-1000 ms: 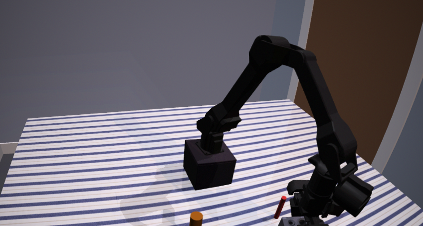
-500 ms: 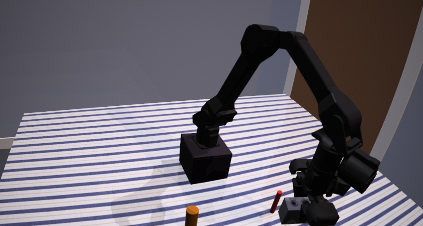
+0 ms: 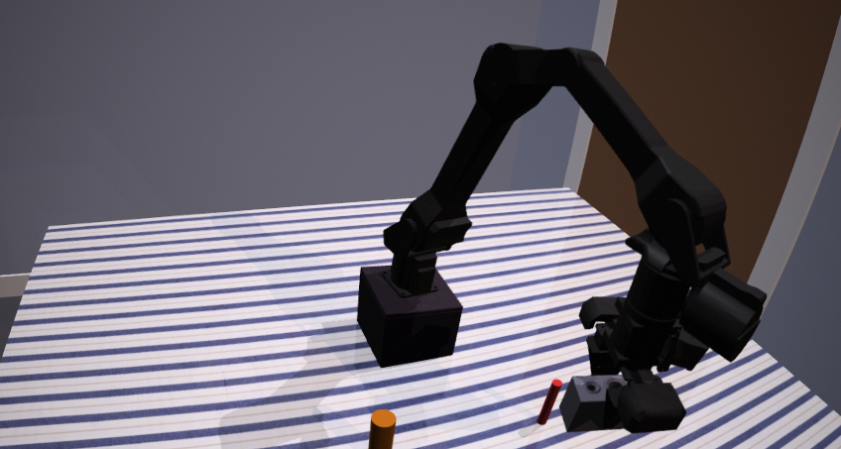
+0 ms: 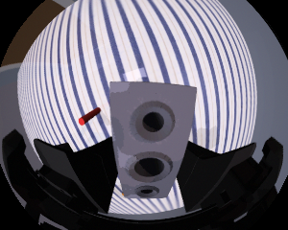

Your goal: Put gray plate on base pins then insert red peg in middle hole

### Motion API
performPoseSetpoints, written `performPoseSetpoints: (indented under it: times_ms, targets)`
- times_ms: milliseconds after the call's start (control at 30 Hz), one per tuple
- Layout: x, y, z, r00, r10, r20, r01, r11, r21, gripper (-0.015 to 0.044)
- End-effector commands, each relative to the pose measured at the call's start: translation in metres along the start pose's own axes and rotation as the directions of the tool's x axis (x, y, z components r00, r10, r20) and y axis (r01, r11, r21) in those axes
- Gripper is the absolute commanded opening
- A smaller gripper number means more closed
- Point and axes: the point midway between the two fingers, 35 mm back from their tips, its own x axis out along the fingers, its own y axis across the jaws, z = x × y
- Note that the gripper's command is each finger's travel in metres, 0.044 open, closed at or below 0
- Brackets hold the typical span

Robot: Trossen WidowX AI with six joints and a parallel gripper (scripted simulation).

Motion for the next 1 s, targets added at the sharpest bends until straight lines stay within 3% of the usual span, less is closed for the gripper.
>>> performPoseSetpoints:
  times_ms: [0,967]
  targets:
    - [0.002,-0.006,-0.008,1.0,-0.006,0.008,0.006,1.0,-0.014,0.0]
    - [0.044,-0.041,-0.086,1.0,-0.008,0.0,0.008,0.987,-0.16,0.0]
